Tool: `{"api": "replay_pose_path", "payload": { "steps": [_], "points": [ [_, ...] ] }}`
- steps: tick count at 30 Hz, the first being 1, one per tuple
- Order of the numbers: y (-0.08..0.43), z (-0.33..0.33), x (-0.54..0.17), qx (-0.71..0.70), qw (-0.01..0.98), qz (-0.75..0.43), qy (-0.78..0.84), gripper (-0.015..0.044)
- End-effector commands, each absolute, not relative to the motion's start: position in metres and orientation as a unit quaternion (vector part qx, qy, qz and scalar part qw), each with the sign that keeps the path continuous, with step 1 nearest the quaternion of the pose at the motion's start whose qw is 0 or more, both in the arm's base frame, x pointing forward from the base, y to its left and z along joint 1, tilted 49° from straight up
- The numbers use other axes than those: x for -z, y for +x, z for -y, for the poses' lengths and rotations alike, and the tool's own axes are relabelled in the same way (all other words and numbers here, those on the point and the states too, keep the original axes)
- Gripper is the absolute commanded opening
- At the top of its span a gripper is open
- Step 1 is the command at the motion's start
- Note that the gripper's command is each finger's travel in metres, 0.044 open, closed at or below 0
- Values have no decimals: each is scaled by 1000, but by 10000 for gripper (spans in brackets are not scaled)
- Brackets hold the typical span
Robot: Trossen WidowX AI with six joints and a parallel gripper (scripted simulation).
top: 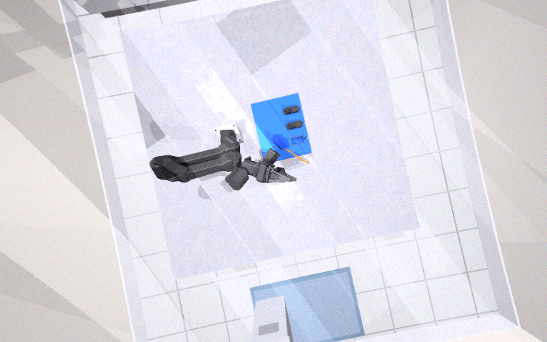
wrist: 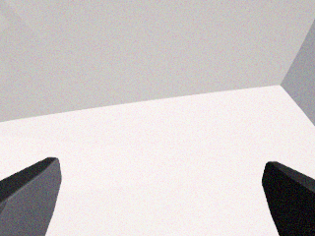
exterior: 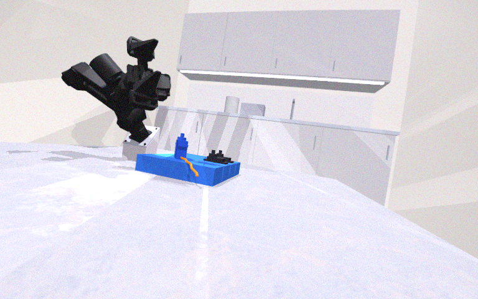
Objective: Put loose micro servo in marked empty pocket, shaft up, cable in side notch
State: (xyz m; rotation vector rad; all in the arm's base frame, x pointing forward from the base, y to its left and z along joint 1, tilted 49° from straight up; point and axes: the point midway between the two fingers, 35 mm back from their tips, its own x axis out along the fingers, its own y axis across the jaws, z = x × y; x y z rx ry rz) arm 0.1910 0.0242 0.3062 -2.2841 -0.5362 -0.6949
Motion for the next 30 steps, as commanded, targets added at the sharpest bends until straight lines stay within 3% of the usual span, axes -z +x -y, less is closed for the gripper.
{"api": "replay_pose_path", "payload": {
  "steps": [1, 30],
  "points": [
    [192, -24, -306, 265, 343, 206, -877, 426],
    [261, -32, -261, 24, 684, 116, -719, 440]
  ]
}}
